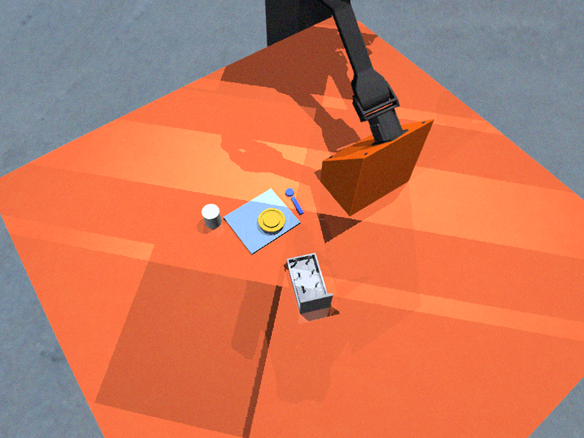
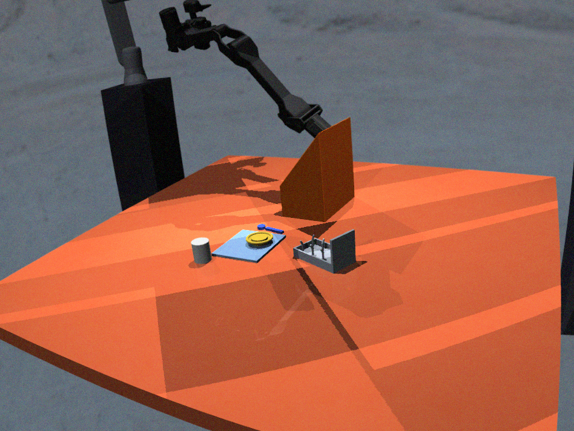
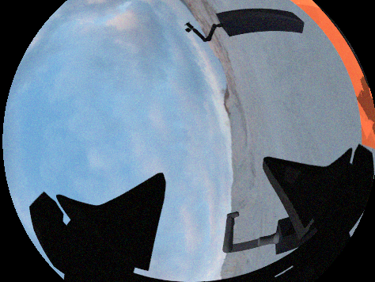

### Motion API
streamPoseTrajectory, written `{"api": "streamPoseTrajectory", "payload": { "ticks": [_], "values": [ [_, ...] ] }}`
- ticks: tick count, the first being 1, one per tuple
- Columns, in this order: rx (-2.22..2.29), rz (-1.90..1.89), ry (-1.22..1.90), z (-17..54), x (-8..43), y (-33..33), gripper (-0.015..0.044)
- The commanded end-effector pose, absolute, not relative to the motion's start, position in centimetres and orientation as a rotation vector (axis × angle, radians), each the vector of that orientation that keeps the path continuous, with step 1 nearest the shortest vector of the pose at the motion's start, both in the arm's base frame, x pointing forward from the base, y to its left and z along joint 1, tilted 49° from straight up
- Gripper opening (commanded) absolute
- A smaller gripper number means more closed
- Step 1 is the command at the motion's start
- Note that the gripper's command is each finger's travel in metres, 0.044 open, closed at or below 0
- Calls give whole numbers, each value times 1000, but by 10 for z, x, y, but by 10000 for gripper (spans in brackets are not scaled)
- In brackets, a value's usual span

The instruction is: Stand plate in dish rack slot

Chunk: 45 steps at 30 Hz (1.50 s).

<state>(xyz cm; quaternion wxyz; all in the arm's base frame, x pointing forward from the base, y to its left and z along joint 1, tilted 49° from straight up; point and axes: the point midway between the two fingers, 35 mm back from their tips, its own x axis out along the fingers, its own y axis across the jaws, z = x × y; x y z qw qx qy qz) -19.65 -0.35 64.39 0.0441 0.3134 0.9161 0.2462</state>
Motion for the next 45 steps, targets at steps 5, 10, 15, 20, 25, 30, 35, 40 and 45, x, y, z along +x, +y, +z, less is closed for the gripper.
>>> {"api": "streamPoseTrajectory", "payload": {
  "ticks": [5, 10, 15, 20, 25, 30, 35, 40, 45],
  "values": [
    [907, 831, 2793, 641, -202, -17, 400],
    [787, 1017, 2772, 633, -213, -48, 400],
    [665, 1205, 2745, 625, -220, -82, 400],
    [543, 1393, 2710, 614, -223, -116, 400],
    [444, 1563, 2703, 609, -223, -138, 400],
    [317, 1775, 2625, 593, -221, -177, 400],
    [210, 1956, 2585, 588, -212, -202, 400],
    [90, 2164, 2481, 570, -203, -239, 400],
    [-26, 2371, 2356, 548, -189, -276, 400]
  ]
}}
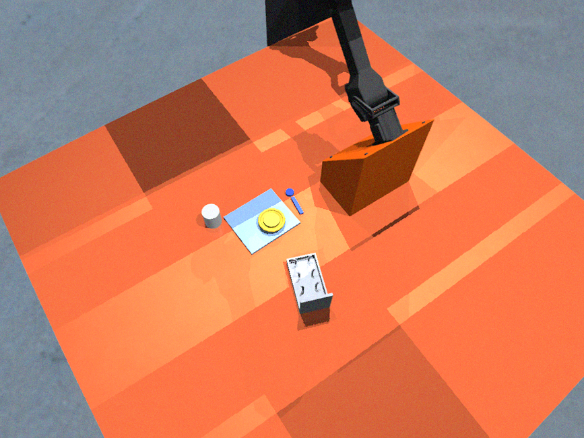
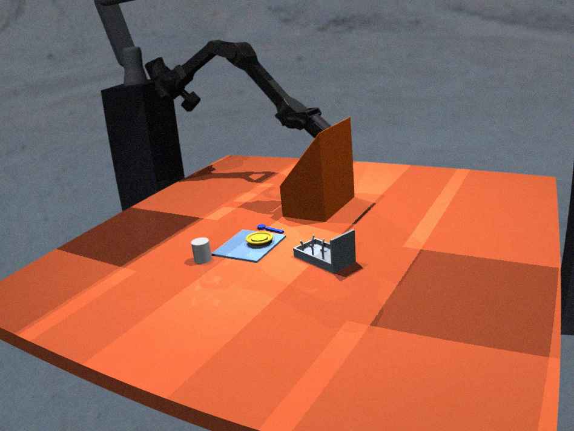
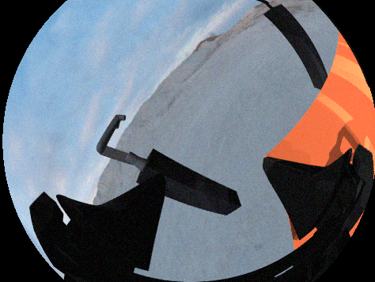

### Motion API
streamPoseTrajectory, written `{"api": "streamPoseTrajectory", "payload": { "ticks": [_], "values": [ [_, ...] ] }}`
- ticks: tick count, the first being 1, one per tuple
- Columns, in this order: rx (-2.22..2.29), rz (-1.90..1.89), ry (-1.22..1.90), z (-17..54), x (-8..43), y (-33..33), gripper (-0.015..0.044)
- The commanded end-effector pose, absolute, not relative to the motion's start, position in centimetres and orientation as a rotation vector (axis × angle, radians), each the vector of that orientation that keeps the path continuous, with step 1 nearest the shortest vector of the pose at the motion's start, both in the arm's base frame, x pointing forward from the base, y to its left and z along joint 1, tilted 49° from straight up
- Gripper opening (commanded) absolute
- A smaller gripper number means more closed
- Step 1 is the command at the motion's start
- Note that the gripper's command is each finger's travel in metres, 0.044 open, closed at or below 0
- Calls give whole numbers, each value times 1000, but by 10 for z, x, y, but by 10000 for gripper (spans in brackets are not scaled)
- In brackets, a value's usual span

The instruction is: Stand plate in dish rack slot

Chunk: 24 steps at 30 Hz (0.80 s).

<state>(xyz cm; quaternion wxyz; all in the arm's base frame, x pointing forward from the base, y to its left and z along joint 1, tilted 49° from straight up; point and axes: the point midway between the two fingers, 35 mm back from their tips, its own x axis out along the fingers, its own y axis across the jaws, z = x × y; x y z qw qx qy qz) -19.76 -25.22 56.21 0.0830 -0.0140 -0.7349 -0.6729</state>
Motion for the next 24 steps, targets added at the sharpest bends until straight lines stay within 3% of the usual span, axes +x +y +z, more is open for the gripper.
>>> {"api": "streamPoseTrajectory", "payload": {
  "ticks": [1, 24],
  "values": [
    [43, -2107, -2035, 544, -186, -283, 400],
    [331, -2312, -1225, 443, -81, -397, 400]
  ]
}}
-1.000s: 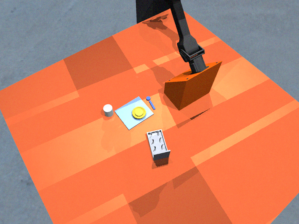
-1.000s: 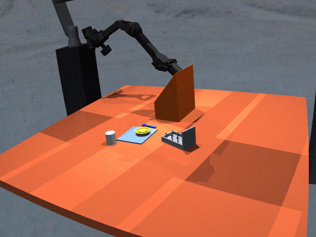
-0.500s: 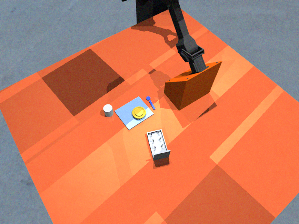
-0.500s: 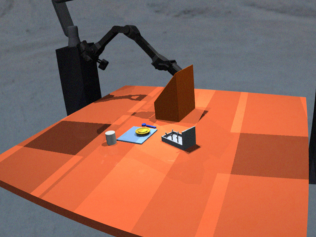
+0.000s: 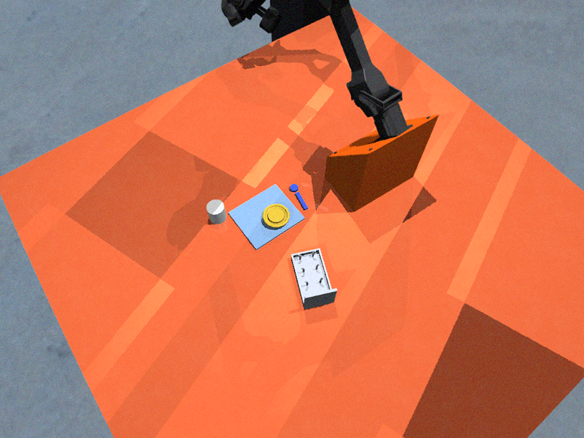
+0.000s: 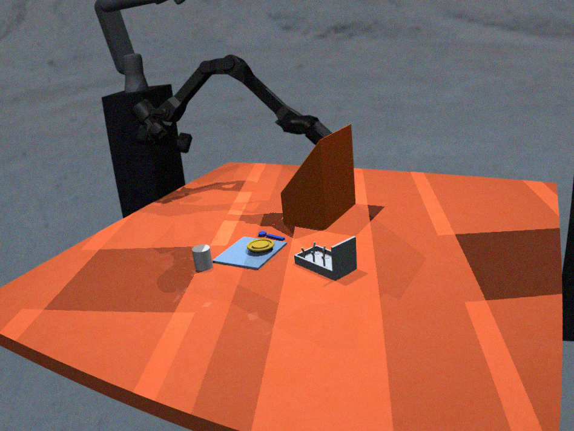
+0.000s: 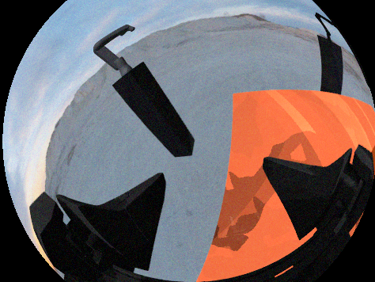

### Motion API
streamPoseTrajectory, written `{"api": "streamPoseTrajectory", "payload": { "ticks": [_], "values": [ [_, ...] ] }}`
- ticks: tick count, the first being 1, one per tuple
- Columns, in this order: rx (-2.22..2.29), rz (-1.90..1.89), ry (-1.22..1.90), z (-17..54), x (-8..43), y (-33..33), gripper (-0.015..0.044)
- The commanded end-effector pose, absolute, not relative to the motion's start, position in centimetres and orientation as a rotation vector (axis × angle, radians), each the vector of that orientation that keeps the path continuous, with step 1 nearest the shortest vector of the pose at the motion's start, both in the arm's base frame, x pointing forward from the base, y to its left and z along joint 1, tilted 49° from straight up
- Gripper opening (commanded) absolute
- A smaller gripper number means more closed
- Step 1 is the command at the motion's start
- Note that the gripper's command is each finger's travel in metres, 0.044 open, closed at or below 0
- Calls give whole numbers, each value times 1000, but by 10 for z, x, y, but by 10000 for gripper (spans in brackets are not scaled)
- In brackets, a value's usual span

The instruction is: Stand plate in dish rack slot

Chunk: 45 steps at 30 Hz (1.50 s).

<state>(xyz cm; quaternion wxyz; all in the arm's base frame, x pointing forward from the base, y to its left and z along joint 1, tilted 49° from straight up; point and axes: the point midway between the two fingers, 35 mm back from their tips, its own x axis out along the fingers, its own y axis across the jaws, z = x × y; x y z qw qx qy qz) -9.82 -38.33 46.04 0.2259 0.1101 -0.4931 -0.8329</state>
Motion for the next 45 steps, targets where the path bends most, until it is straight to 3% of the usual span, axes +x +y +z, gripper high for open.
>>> {"api": "streamPoseTrajectory", "payload": {
  "ticks": [1, 22, 45],
  "values": [
    [338, -2315, -1183, 438, -75, -400, 400],
    [374, -2236, -308, 312, 57, -439, 400],
    [187, -1885, 513, 180, 182, -396, 400]
  ]
}}
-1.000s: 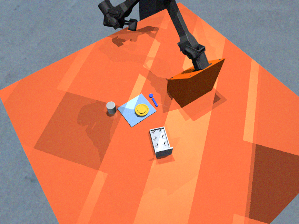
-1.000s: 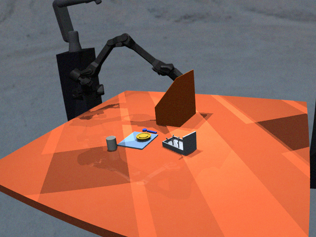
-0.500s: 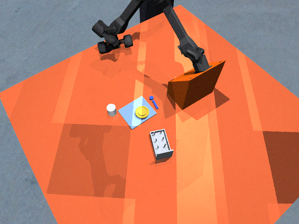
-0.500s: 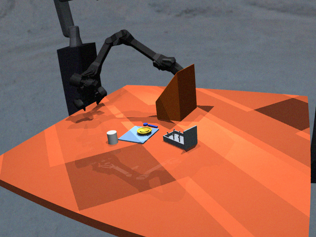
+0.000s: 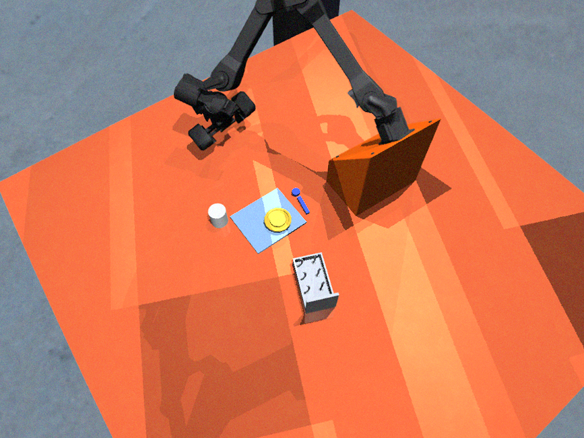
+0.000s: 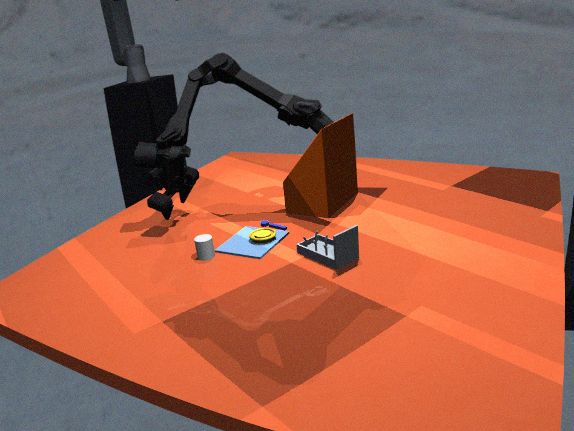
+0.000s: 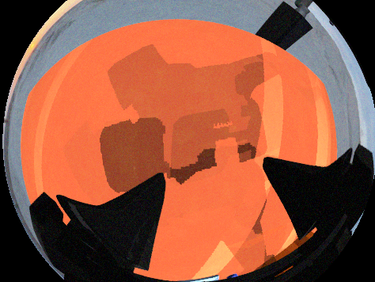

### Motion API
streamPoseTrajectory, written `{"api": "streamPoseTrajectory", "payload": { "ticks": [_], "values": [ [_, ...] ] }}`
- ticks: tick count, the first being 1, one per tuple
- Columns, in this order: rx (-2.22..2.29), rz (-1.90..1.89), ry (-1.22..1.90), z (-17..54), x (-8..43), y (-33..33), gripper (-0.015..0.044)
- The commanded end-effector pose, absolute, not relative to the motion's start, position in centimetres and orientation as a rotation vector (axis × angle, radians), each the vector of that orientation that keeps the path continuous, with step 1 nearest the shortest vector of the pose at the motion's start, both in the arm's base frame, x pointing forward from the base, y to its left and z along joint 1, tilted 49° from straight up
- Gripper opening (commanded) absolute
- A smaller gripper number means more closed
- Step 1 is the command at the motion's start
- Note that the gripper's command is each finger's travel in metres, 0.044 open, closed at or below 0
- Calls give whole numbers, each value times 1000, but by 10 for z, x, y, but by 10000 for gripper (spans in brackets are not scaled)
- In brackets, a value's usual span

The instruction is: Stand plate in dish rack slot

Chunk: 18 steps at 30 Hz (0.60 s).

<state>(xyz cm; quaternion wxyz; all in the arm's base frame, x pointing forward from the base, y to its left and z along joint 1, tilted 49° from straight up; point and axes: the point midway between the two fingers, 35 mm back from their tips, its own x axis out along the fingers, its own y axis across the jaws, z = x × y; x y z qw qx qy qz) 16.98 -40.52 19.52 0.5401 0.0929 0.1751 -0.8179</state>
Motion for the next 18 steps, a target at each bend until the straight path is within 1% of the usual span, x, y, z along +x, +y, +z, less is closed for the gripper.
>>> {"api": "streamPoseTrajectory", "payload": {
  "ticks": [1, 18],
  "values": [
    [175, -1867, 542, 175, 186, -393, 400],
    [-65, -1491, 1024, 85, 243, -321, 400]
  ]
}}
